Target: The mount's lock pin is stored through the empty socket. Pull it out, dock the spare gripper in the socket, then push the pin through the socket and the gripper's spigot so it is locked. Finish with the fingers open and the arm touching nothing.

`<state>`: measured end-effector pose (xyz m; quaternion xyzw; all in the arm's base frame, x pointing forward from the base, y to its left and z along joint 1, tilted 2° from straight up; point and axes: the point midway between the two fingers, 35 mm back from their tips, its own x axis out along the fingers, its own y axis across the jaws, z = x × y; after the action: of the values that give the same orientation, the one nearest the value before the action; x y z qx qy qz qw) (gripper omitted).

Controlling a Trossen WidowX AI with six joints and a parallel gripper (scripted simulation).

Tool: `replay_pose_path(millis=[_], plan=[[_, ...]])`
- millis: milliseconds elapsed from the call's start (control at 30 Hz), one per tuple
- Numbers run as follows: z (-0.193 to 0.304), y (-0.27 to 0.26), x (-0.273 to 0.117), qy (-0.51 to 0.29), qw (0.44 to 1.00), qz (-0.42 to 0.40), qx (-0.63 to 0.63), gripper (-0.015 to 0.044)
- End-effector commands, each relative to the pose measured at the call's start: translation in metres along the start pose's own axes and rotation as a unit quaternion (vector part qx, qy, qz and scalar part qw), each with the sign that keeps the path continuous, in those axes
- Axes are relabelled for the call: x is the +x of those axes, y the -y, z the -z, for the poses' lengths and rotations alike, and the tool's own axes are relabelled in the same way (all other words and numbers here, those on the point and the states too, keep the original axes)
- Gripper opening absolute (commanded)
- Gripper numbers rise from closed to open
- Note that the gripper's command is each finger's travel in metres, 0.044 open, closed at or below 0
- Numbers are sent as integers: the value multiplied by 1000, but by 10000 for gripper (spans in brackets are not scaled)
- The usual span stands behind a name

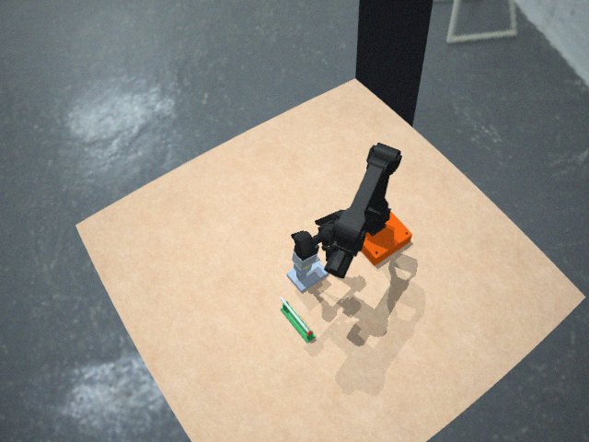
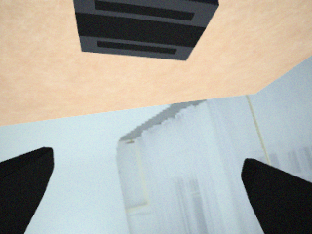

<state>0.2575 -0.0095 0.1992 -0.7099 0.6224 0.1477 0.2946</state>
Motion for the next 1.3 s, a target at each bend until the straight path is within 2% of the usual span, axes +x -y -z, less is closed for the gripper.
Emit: replay_pose_path(millis=[0,167,267,500,600,833,1133,1267], plan=[[8,2,-4,3,1000,8,-4,440],[5,1,-3,4,1000,6,0,440],[-7,1,-19,26,999,32,-1,361],[-52,-16,-100,137,982,133,-5,180],[-63,-27,-125,173,973,155,-3,180],[-66,-25,-125,176,973,148,-3,180],[-105,37,-95,225,974,2,-17,180],[-126,78,-67,274,959,-67,-27,180]])
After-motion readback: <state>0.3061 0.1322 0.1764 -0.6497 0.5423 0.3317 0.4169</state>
